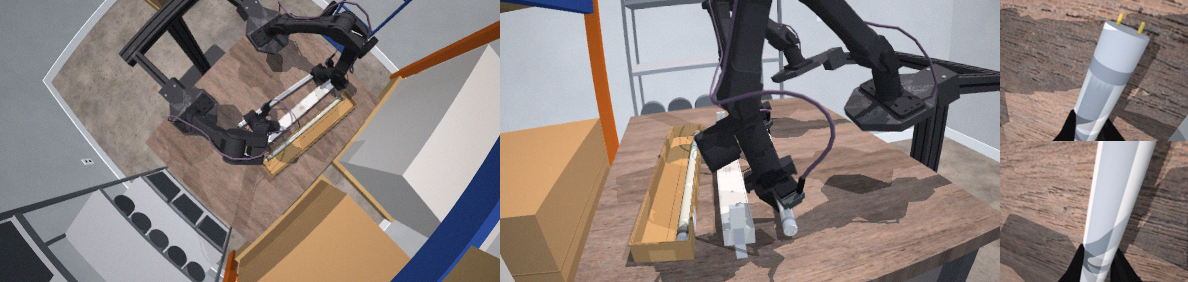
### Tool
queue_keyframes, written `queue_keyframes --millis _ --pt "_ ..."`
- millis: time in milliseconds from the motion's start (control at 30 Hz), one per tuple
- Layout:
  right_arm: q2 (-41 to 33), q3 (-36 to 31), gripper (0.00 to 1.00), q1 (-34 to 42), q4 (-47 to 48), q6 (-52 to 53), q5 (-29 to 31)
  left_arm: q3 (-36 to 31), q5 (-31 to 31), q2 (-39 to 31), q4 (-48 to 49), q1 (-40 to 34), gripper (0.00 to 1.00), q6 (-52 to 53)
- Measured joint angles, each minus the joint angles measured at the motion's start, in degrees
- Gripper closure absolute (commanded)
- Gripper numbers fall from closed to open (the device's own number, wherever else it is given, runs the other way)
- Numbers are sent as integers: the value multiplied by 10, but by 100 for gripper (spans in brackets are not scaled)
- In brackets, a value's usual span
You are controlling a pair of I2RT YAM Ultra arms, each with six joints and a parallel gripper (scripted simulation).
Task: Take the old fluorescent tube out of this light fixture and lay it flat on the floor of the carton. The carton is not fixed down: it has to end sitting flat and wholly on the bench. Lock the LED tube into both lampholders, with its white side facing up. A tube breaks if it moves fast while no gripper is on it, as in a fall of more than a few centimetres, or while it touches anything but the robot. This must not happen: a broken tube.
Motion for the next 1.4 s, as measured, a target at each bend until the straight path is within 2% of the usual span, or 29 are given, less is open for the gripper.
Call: queue_keyframes --millis 533,1400 --pt "-35 -7 89 10 -29 9 0 -7 -1 -31 -25 -1 89 -2" --pt "-40 -13 89 13 -20 12 6 -16 2 -38 -12 1 89 1"
